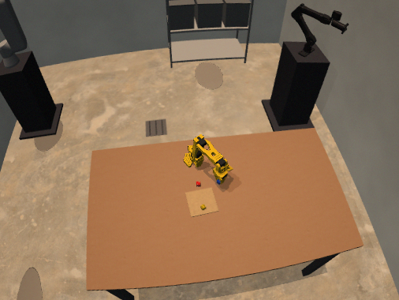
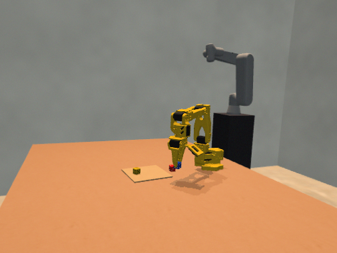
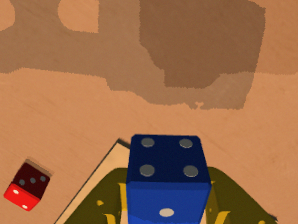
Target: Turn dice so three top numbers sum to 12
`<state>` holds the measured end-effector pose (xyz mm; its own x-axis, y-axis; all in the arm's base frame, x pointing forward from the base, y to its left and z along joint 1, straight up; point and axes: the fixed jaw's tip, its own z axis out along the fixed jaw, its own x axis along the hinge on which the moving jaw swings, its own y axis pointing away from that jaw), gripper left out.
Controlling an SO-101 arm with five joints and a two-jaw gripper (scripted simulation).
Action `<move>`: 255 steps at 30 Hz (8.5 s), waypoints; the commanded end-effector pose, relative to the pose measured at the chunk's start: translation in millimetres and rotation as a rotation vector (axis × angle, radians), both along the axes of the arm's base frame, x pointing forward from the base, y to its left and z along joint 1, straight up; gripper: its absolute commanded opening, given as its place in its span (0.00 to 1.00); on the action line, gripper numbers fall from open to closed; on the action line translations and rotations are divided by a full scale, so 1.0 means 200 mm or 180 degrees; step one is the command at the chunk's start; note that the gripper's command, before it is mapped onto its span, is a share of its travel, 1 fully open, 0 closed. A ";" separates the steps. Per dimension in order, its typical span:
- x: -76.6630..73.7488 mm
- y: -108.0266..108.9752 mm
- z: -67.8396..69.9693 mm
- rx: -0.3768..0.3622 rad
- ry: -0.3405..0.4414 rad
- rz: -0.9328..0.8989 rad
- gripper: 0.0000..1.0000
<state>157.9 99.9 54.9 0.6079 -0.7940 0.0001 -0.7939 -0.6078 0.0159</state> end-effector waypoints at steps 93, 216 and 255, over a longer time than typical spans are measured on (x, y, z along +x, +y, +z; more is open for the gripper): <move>-0.02 0.42 0.02 0.3348 -0.0490 -0.3509 0.00; -0.07 0.41 -0.08 0.4122 -0.0117 -0.3800 0.00; -0.07 0.41 -0.14 0.4122 -0.0117 -0.3800 0.00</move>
<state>142.2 177.5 20.7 -0.2585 -0.2972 -0.9192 -0.7581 0.6521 0.0024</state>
